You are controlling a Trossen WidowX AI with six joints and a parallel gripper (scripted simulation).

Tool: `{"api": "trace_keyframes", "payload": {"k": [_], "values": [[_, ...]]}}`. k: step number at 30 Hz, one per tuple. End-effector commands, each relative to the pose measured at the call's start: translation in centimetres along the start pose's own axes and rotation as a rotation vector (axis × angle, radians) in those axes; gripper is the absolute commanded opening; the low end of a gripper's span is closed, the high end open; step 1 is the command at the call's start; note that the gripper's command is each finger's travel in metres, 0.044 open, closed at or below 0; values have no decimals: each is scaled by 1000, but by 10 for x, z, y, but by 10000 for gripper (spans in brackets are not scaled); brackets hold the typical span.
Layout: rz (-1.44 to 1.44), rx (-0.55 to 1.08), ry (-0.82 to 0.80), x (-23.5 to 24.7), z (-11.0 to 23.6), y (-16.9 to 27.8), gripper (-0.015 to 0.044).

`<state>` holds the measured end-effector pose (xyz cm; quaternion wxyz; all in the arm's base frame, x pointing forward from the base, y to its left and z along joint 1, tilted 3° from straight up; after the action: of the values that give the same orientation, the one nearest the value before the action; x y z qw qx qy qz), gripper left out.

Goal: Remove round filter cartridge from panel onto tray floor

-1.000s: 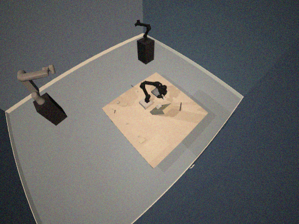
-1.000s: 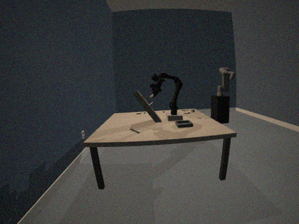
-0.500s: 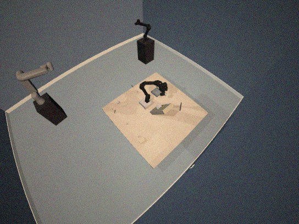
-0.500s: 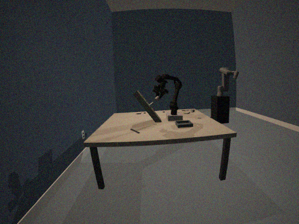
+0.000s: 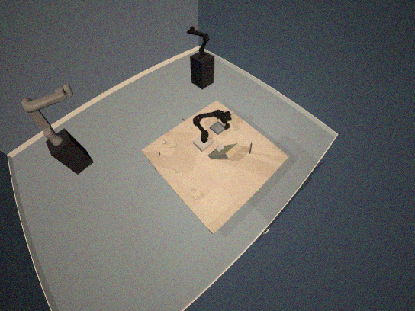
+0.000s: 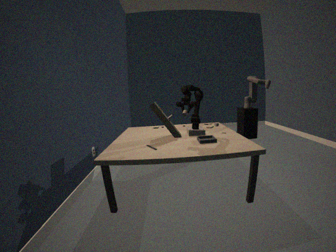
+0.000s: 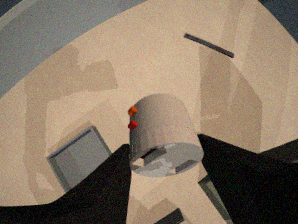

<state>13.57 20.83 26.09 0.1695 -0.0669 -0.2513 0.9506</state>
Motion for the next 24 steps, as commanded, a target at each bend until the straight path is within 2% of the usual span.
{"api": "trace_keyframes", "payload": {"k": [1, 7, 24], "values": [[58, -24, -28, 11, 1, -2, 0], [79, -26, -40, 17, -4, -2, 0], [311, -52, -172, 90, -55, 19, 0]]}}
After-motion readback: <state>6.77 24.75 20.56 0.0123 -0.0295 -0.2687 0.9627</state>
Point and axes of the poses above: the point midway between the two fingers, 35 mm back from their tips, its own z axis back along the fingers, its own x axis across the jaws, y = z × x, the point moved 3 cm from there along z, back along the fingers, and after that the axes turned 11 degrees about z, right-handed, at the moved point
